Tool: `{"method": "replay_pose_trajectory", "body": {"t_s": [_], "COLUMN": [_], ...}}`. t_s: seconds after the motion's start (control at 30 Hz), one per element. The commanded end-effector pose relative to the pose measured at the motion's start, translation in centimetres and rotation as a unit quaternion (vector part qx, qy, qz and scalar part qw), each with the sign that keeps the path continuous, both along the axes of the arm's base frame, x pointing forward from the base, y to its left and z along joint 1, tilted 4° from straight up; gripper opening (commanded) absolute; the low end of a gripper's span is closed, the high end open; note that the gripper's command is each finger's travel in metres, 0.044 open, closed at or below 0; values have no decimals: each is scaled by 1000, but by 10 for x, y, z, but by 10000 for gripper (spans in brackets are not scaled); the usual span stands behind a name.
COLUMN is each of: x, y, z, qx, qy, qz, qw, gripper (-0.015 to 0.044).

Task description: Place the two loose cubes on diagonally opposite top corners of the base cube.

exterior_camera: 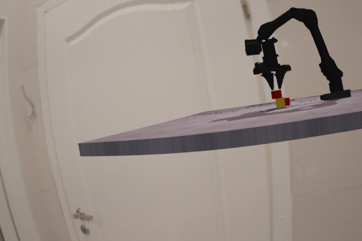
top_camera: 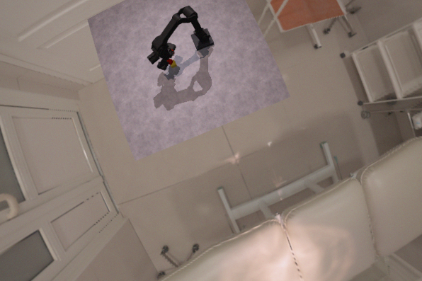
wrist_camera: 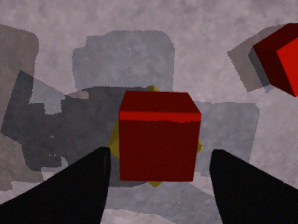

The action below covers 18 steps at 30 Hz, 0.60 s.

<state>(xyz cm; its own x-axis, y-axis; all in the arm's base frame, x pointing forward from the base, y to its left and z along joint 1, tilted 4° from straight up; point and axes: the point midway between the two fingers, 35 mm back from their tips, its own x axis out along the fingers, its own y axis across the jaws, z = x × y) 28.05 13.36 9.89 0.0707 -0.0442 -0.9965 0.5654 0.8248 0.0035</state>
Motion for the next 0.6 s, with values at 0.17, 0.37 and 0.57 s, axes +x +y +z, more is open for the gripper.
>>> {"method": "replay_pose_trajectory", "body": {"t_s": [0.17,0.37,0.57], "x": [0,-1,-2], "y": [1,-7,-21], "z": [13,14,20], "qx": [2,-5,-17], "qy": [-3,2,8], "qz": [-2,85,229], "qw": [1000,996,973], "gripper": [205,265,265]}}
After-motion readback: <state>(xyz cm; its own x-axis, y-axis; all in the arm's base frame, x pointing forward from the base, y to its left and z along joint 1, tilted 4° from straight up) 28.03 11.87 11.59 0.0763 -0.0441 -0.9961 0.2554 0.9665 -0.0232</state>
